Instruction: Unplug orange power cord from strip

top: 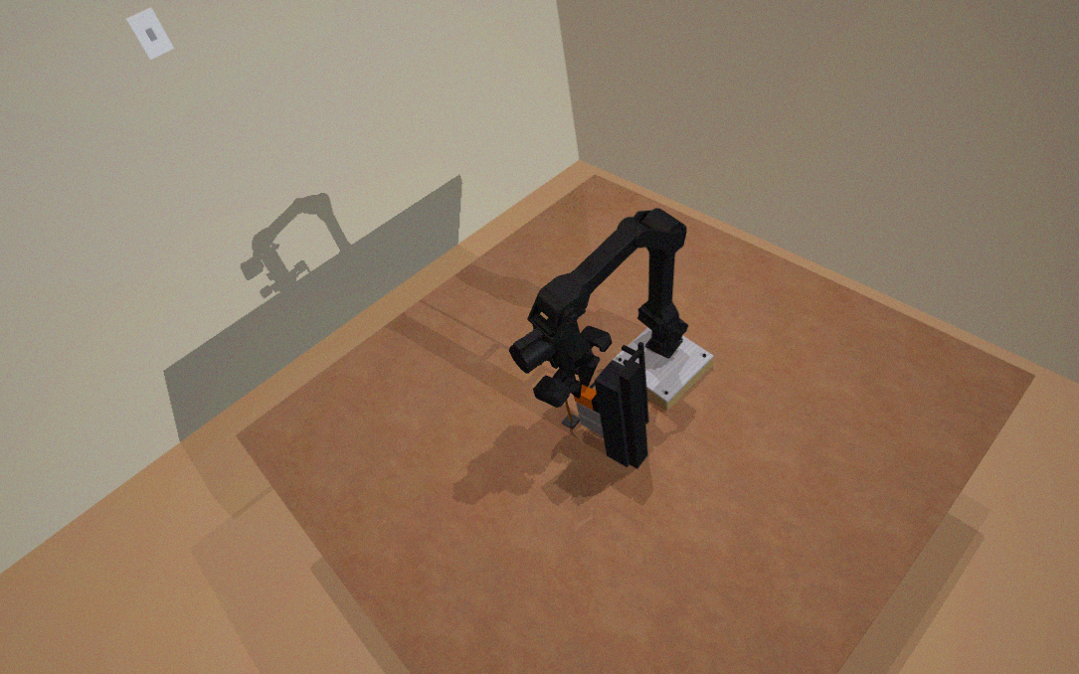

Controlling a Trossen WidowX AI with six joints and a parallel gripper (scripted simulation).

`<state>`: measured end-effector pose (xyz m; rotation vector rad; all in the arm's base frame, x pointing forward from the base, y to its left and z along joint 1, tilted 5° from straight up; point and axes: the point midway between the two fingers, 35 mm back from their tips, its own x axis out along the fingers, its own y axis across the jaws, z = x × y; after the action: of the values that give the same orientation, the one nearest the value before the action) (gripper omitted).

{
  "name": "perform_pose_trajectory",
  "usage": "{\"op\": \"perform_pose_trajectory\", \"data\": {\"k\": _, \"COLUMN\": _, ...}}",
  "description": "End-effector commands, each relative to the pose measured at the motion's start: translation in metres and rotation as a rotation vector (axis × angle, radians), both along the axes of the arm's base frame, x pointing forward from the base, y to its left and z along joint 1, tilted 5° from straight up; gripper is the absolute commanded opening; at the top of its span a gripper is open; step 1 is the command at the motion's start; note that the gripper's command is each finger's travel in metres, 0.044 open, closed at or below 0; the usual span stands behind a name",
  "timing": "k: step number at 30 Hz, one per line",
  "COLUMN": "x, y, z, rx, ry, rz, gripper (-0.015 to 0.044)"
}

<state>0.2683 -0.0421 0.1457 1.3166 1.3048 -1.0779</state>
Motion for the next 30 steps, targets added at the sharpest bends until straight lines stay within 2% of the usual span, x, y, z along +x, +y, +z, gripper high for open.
{"op": "perform_pose_trajectory", "data": {"k": 1, "x": -0.001, "y": -0.034, "z": 0.0, "rx": -0.082, "ry": -0.001, "rz": -0.041, "gripper": 0.0}}
{"op": "perform_pose_trajectory", "data": {"k": 14, "x": -0.005, "y": -0.054, "z": 0.0, "rx": -0.083, "ry": 0.0, "rz": -0.042, "gripper": 0.0}}
{"op": "perform_pose_trajectory", "data": {"k": 20, "x": -0.005, "y": -0.043, "z": -0.001, "rx": -0.078, "ry": 0.007, "rz": -0.03, "gripper": 0.0157}}
{"op": "perform_pose_trajectory", "data": {"k": 30, "x": -0.005, "y": -0.044, "z": 0.001, "rx": -0.078, "ry": 0.005, "rz": -0.033, "gripper": 0.016}}
